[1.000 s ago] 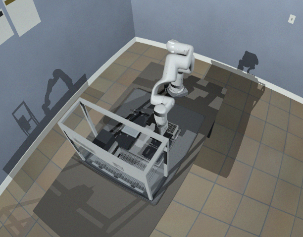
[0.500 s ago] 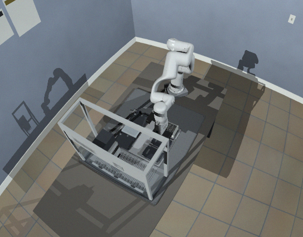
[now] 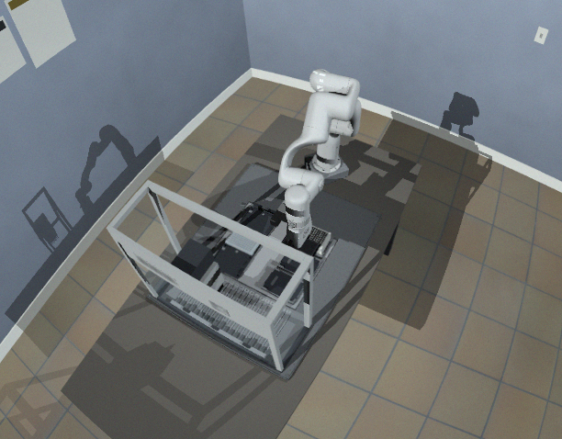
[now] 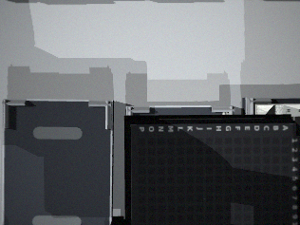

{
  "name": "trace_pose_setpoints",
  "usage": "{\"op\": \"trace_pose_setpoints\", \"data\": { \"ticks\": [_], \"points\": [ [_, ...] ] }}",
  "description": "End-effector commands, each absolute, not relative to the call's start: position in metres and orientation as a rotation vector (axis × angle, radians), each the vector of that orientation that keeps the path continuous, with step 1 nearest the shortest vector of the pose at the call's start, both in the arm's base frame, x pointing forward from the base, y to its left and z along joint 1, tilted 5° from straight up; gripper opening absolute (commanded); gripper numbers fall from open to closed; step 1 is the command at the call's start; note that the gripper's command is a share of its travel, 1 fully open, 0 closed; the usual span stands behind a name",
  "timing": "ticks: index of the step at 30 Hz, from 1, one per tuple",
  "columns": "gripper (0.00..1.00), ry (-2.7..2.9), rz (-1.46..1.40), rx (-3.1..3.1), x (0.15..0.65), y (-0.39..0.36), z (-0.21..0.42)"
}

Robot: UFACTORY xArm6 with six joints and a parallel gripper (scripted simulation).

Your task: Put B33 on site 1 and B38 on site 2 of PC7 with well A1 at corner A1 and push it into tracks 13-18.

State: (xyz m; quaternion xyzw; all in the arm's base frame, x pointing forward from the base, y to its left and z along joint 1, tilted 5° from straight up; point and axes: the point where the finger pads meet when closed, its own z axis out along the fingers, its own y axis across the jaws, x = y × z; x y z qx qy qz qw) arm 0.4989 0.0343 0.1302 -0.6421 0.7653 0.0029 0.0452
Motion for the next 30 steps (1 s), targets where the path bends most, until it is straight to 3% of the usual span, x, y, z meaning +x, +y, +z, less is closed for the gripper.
{"op": "trace_pose_setpoints", "data": {
  "ticks": [1, 30],
  "points": [
    [0.0, 2.334, 0.004, -1.958, 0.5, 0.034, 0.133],
    [0.0, 2.322, 0.002, -1.975, 0.437, -0.079, 0.12]
  ]
}}
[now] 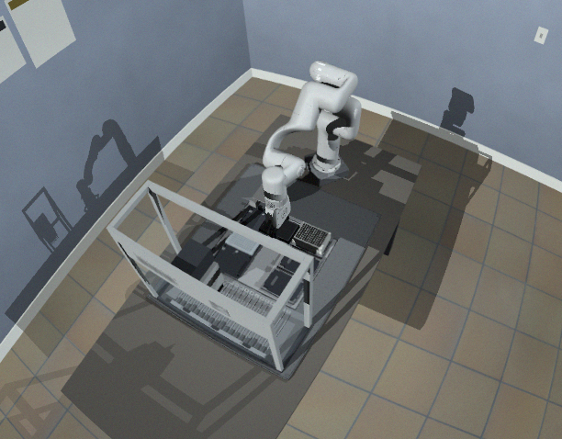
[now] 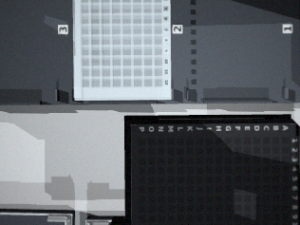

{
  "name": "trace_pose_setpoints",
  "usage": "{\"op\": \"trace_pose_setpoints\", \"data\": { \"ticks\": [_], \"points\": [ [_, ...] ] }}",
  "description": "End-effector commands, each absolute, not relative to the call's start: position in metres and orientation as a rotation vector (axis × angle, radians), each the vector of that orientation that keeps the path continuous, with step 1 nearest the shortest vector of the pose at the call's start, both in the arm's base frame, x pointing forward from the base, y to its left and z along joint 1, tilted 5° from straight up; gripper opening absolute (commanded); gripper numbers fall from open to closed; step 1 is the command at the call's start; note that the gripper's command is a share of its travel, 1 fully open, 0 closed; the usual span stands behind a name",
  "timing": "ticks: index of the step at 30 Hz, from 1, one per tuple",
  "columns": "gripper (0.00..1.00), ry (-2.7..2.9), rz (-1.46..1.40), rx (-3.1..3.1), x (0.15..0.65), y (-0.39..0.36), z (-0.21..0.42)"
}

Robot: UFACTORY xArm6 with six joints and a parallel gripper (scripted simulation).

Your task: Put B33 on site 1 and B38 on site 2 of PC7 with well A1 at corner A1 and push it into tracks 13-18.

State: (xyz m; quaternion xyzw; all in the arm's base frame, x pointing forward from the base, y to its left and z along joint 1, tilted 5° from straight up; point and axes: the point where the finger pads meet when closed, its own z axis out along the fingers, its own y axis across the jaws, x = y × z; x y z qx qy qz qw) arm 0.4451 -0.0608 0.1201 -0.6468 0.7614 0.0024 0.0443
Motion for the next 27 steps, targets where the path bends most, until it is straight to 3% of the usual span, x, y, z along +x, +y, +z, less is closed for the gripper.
{"op": "trace_pose_setpoints", "data": {
  "ticks": [1, 27],
  "points": [
    [0.0, 2.322, 0.002, -1.975, 0.434, -0.083, 0.12],
    [0.0, 2.323, 0.001, -1.975, 0.38, -0.179, 0.11]
  ]
}}
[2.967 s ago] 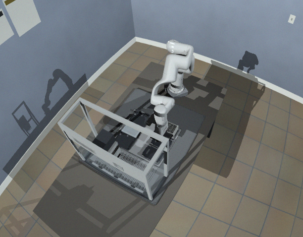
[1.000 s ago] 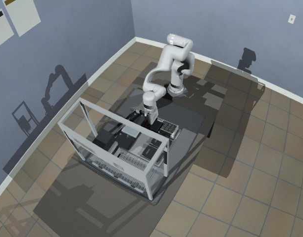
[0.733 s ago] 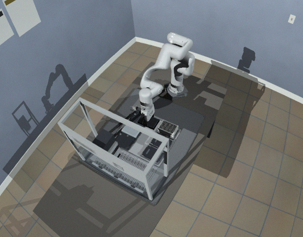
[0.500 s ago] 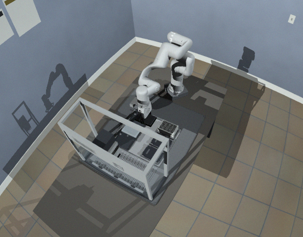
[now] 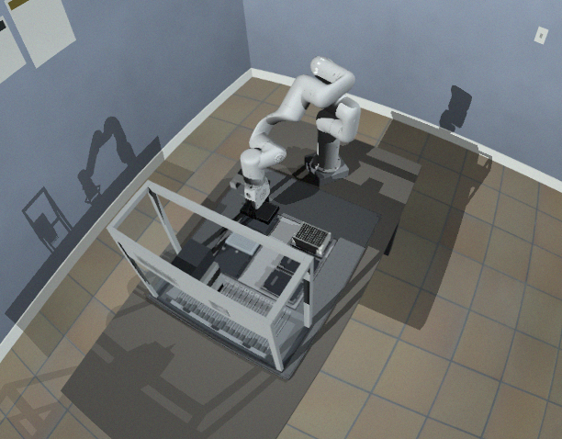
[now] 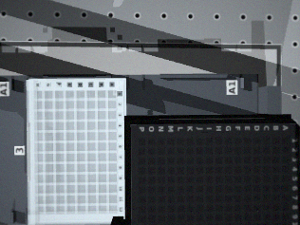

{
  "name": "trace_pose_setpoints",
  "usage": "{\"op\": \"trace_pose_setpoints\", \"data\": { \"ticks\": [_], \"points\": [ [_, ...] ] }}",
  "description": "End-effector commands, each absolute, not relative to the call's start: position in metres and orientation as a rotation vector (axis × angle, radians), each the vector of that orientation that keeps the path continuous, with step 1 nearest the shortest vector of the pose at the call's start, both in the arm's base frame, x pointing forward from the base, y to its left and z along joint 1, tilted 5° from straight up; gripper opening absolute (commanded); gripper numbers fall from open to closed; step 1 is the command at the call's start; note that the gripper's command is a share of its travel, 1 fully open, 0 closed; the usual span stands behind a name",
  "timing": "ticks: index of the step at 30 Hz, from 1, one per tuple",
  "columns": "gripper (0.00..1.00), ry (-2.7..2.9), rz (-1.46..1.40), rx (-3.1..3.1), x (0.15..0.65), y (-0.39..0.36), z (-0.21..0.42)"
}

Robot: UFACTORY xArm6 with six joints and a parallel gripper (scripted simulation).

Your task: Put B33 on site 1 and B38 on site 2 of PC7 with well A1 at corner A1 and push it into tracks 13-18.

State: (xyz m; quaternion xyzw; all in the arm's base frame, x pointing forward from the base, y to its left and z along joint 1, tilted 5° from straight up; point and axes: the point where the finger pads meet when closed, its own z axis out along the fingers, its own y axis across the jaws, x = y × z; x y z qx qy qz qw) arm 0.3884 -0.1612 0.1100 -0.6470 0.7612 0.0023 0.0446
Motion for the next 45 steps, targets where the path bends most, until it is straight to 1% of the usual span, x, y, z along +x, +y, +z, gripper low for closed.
{"op": "trace_pose_setpoints", "data": {
  "ticks": [1, 27, 45],
  "points": [
    [0.0, 2.323, 0.001, -1.975, 0.378, -0.183, 0.109],
    [0.0, 2.323, 0.001, -1.976, 0.374, -0.191, 0.109],
    [0.0, 2.323, 0.001, -1.975, 0.375, -0.189, 0.082]
  ]
}}
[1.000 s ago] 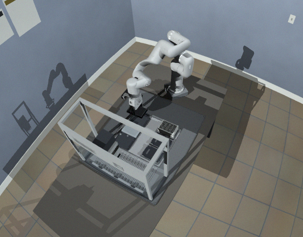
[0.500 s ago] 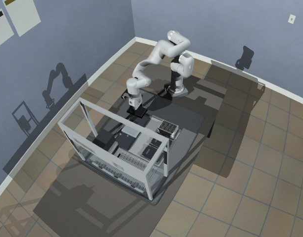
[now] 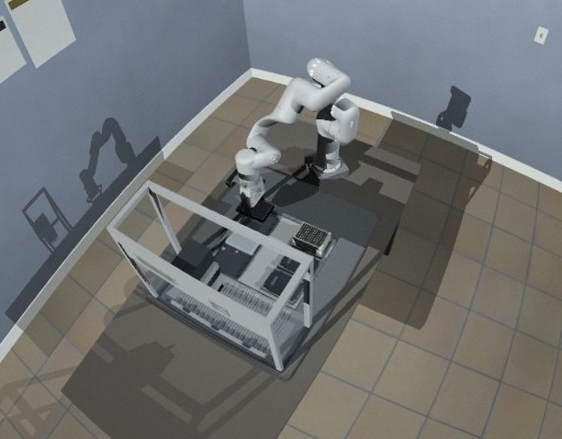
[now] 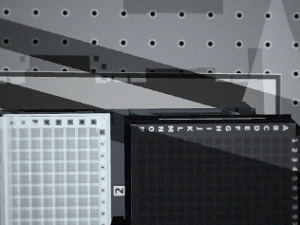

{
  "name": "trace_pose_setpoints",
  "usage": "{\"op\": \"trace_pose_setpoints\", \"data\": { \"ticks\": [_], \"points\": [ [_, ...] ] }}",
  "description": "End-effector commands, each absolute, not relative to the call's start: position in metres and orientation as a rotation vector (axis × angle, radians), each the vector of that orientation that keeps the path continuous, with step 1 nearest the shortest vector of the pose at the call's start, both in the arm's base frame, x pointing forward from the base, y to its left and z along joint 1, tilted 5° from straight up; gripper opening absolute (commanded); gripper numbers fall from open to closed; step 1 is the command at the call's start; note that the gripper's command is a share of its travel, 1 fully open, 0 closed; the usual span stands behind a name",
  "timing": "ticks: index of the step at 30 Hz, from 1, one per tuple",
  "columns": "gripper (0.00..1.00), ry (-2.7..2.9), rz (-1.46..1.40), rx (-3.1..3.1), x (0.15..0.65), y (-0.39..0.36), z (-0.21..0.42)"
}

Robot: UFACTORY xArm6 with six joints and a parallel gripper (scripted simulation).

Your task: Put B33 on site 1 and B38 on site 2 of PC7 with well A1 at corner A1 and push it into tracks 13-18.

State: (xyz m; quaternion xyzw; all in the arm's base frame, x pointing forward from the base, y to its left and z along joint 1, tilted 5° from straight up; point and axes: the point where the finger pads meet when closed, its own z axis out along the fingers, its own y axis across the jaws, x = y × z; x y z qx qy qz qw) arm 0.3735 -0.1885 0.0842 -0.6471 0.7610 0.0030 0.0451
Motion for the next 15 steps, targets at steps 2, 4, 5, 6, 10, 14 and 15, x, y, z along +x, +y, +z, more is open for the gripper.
{"op": "trace_pose_setpoints", "data": {
  "ticks": [2, 4, 5, 6, 10, 14, 15],
  "points": [
    [0.0, 2.323, 0.001, -1.975, 0.376, -0.189, 0.079],
    [0.0, 2.323, 0.001, -1.975, 0.376, -0.189, 0.075],
    [0.0, 2.323, 0.002, -1.975, 0.376, -0.189, 0.074],
    [0.0, 2.323, 0.002, -1.975, 0.376, -0.189, 0.072],
    [0.0, 2.323, 0.002, -1.975, 0.377, -0.188, 0.065],
    [0.0, 2.323, 0.002, -1.975, 0.377, -0.188, 0.059],
    [0.0, 2.323, 0.002, -1.975, 0.377, -0.188, 0.059]
  ]
}}
